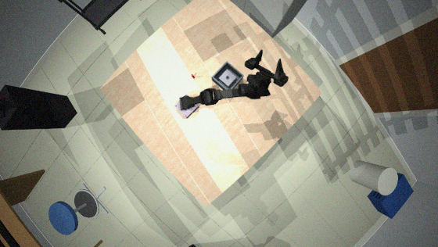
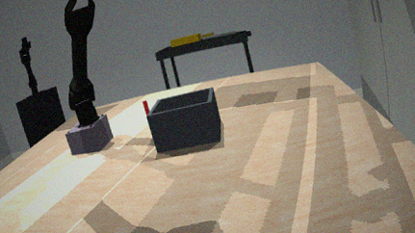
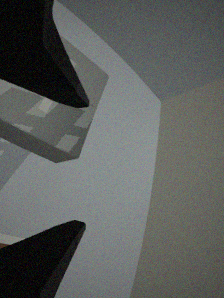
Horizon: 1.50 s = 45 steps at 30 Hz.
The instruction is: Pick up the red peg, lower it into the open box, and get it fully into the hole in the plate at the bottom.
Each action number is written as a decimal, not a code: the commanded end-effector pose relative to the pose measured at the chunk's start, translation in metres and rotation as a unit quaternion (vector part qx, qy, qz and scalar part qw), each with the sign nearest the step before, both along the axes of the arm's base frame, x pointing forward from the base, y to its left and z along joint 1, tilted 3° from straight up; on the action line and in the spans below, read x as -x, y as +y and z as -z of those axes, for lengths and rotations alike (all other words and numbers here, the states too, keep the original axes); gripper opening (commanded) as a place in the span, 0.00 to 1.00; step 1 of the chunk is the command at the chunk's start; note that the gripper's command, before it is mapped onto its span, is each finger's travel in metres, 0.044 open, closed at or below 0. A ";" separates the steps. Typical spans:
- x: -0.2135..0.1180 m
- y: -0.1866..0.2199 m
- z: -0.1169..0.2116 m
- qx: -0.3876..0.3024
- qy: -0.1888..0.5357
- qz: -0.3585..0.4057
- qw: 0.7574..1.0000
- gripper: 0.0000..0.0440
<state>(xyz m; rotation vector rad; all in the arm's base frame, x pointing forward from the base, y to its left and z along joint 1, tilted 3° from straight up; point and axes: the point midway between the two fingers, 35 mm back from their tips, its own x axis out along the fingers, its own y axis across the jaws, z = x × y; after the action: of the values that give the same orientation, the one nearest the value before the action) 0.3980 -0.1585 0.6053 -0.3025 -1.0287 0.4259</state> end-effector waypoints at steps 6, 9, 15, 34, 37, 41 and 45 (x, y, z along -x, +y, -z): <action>-0.016 0.004 0.002 -0.057 0.043 -0.015 0.997 1.00; -0.028 0.013 0.004 -0.093 0.074 -0.036 0.992 1.00; -0.051 0.039 0.011 -0.161 0.136 -0.080 0.974 1.00; -0.098 0.148 0.076 -0.341 0.362 -0.160 0.853 1.00; -0.100 0.166 0.093 -0.361 0.401 -0.161 0.826 1.00; -0.099 0.190 0.120 -0.385 0.454 -0.157 0.789 1.00; -0.094 0.212 0.149 -0.403 0.506 -0.146 0.749 1.00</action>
<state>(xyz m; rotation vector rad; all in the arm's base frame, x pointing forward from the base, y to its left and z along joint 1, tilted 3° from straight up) 0.4941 0.0449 0.4726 0.8025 -0.1484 0.3350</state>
